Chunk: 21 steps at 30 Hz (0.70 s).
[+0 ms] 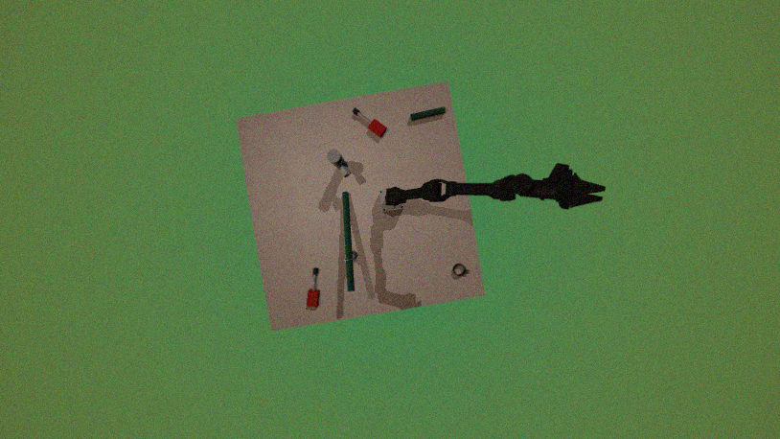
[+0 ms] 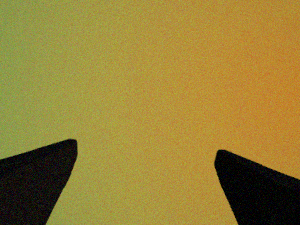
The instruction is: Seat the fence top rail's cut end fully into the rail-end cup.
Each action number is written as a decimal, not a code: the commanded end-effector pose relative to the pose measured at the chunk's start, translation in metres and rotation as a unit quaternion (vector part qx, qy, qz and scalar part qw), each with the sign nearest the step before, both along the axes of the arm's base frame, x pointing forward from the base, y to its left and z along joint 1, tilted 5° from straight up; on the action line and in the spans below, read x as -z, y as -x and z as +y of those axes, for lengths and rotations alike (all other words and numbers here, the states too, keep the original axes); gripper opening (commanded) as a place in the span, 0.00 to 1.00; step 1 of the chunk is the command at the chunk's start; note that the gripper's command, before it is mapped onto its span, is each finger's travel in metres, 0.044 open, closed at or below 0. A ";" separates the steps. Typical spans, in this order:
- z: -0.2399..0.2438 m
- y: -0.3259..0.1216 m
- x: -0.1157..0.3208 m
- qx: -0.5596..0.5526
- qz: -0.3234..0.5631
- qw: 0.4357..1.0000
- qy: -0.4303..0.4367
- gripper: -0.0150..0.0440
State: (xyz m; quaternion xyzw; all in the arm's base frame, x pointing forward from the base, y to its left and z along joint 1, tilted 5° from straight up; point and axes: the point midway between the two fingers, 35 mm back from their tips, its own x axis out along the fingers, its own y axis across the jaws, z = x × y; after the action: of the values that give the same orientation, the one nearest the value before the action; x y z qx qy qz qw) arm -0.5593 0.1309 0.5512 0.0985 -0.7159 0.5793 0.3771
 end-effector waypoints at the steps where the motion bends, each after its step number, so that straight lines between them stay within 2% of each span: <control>1: 0.003 -0.001 0.000 0.001 -0.001 1.000 0.002 0.98; 2: 0.011 -0.003 0.000 0.006 -0.003 1.000 0.006 1.00; 11: 0.141 -0.064 0.010 0.079 -0.035 0.992 0.088 1.00; 21: 0.264 -0.175 0.033 0.176 -0.054 0.964 0.192 1.00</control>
State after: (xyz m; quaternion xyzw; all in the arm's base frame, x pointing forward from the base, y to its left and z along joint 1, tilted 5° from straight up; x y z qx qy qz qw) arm -0.4288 0.3594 0.5240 -0.0983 -0.6439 0.6263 0.4284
